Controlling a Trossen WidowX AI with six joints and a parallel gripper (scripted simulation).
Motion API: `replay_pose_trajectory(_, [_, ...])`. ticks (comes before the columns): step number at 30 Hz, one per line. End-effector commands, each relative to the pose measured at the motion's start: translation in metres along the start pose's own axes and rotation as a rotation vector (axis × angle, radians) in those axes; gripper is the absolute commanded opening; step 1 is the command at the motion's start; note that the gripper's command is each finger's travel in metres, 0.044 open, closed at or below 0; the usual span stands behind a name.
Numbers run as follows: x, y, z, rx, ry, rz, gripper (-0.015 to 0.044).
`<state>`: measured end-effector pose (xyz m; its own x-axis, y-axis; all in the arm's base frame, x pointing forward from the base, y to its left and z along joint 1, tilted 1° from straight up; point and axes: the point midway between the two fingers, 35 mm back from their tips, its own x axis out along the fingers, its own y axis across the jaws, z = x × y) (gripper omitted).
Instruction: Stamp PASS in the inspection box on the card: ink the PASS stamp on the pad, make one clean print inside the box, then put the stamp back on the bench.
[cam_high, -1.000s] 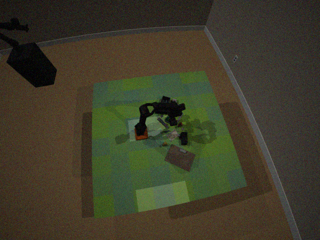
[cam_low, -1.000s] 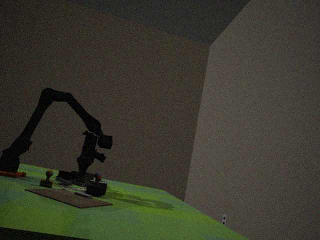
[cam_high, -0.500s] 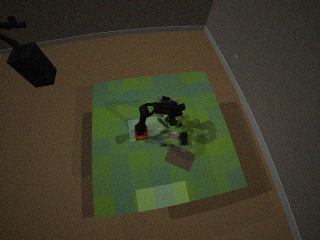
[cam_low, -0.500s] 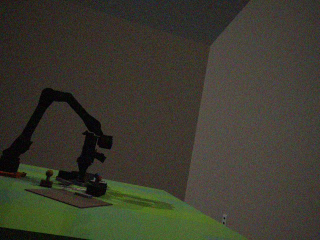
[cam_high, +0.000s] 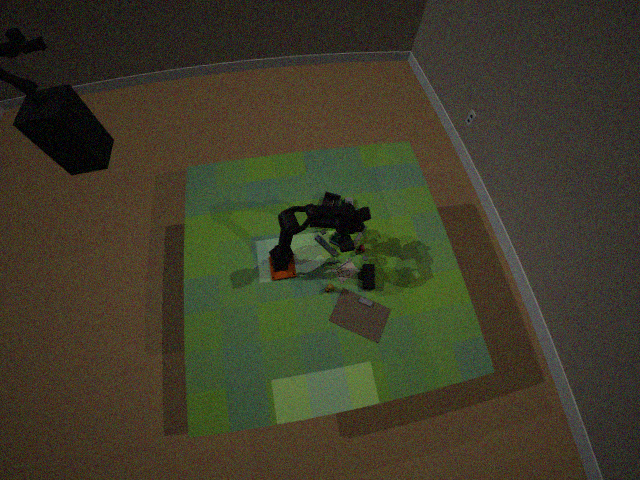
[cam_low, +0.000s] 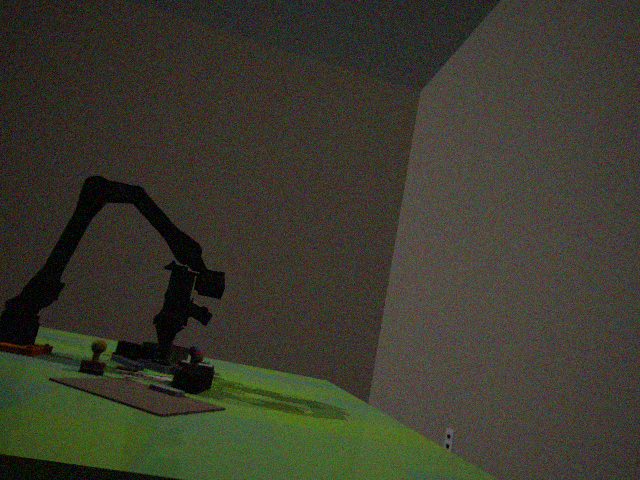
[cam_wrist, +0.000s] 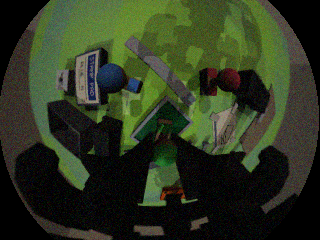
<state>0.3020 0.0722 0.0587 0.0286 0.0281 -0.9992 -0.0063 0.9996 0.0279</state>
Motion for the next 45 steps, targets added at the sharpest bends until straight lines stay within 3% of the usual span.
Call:
replay_pose_trajectory(1, [0.003,0.001,0.000,0.000,0.004,0.006,0.0000])
replay_pose_trajectory(45, [-0.018,0.002,0.001,0.000,0.004,0.006,0.0000])
